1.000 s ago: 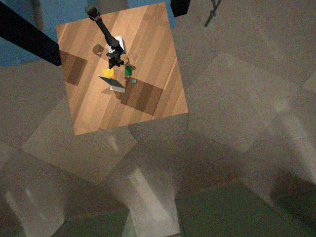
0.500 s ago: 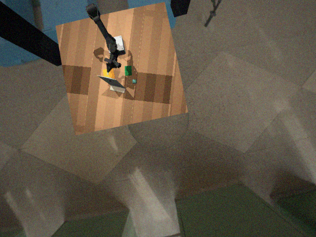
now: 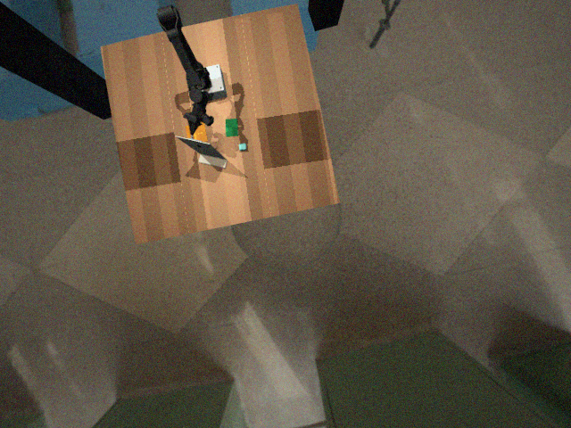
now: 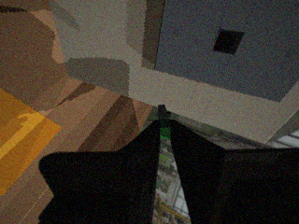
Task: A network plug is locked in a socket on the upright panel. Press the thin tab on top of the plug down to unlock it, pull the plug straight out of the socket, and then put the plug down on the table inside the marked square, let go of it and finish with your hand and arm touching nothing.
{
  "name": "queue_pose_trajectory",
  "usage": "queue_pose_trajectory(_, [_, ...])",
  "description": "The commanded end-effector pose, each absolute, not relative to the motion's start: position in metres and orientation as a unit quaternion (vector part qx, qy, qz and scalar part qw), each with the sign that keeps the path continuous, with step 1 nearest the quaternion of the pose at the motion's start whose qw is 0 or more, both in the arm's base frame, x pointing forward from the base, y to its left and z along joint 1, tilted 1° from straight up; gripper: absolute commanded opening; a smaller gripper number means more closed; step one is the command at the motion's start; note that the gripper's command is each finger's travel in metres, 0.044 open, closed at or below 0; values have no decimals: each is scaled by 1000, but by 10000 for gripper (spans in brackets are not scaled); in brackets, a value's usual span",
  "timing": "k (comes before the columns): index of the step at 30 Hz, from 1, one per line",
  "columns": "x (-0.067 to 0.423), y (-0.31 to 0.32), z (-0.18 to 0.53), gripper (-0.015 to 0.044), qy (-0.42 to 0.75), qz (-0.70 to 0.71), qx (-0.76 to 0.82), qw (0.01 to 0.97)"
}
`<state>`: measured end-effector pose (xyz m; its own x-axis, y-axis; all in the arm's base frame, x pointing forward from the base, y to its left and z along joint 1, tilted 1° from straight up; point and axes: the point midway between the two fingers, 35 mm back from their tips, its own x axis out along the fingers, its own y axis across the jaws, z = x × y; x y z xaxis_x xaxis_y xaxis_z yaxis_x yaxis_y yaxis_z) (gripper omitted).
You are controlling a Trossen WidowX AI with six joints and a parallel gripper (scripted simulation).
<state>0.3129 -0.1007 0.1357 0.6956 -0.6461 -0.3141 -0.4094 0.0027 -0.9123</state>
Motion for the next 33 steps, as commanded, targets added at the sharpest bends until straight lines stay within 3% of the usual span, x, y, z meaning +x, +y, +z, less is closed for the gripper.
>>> queue_pose_trajectory(1, [310,-108,128,0,388,-77,-694,602])
queue_pose_trajectory(33, [250,-150,58,0,479,88,-572,660])
